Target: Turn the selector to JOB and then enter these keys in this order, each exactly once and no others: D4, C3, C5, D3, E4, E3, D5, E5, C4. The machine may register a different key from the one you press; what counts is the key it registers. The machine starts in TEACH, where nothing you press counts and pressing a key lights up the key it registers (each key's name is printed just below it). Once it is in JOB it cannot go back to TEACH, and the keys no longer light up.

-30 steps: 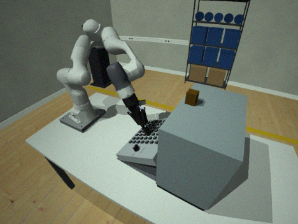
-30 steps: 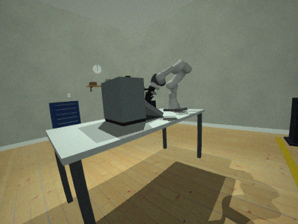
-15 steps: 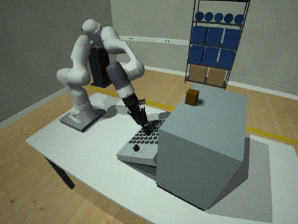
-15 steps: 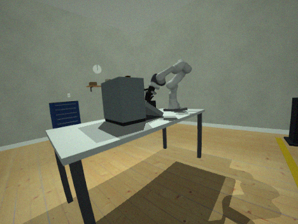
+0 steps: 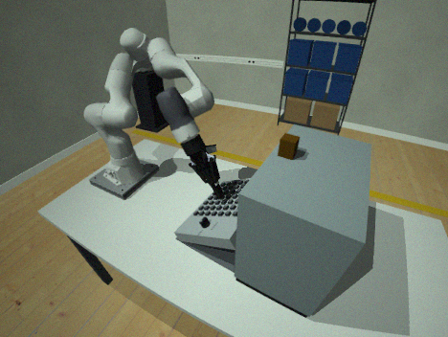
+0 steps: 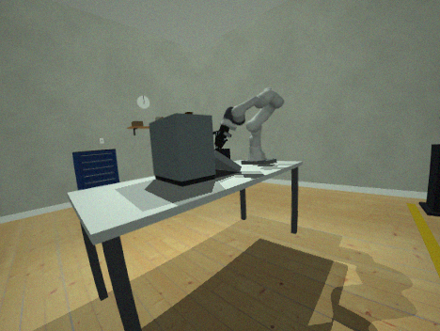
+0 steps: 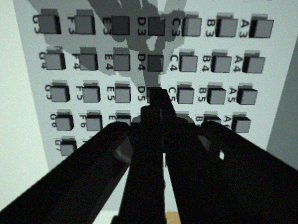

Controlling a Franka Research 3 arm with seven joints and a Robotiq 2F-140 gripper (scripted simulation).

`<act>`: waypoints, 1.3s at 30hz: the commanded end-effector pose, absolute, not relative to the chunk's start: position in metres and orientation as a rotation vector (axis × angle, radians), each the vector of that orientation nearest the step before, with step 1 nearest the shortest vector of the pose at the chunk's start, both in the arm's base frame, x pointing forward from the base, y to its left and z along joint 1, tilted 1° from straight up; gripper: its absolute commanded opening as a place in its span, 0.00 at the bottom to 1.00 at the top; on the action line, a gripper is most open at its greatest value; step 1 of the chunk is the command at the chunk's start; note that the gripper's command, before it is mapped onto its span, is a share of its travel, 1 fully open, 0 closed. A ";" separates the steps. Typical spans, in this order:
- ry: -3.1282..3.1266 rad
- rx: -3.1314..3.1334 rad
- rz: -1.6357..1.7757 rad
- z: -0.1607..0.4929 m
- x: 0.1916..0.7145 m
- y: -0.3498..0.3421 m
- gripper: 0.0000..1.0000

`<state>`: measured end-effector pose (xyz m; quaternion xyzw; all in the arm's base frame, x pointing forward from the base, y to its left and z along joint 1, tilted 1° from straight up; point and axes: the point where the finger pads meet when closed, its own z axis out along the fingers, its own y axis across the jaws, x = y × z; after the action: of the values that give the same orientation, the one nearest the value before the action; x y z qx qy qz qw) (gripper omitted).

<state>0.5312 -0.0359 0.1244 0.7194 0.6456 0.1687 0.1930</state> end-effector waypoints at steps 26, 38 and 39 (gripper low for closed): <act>2.120 1.640 0.359 0.134 0.529 -0.031 0.10; 2.250 1.427 0.300 0.135 0.531 -0.029 0.10; 2.260 1.408 0.295 0.135 0.531 -0.029 0.10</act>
<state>0.5297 -0.0296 0.1338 0.5741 0.7808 0.1166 0.2170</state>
